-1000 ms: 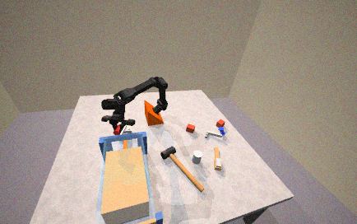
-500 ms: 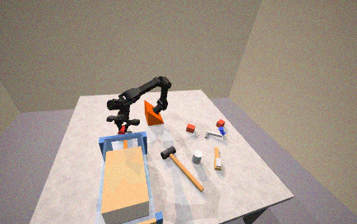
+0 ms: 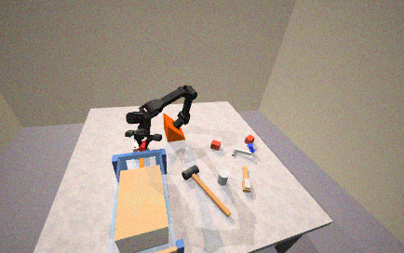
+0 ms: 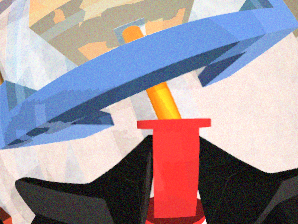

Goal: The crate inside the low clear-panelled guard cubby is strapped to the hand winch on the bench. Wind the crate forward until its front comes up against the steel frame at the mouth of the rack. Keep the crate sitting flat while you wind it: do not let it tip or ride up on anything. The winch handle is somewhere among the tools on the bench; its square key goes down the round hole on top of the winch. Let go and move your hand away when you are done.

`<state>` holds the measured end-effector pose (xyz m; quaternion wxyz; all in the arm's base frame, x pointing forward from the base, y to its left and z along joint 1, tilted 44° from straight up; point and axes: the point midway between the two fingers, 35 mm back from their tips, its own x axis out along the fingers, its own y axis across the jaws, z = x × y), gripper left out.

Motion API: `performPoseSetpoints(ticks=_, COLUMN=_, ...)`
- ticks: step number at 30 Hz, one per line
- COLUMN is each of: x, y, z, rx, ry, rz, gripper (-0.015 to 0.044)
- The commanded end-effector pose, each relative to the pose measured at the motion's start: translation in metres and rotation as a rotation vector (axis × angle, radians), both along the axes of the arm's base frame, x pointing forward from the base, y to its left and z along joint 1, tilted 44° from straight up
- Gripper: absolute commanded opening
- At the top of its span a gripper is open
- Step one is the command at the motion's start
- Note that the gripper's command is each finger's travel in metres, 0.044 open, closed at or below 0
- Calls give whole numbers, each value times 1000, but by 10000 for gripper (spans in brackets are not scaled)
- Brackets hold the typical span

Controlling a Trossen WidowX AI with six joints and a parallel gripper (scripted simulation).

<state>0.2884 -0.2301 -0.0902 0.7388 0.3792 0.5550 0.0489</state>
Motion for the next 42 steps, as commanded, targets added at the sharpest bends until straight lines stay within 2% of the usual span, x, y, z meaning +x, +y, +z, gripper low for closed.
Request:
performPoseSetpoints(ticks=1, x=-4, y=12, z=7, rx=26, ry=13, rz=-1, gripper=0)
performPoseSetpoints(ticks=42, x=-43, y=47, z=41, rx=29, ry=16, rz=-1, gripper=0)
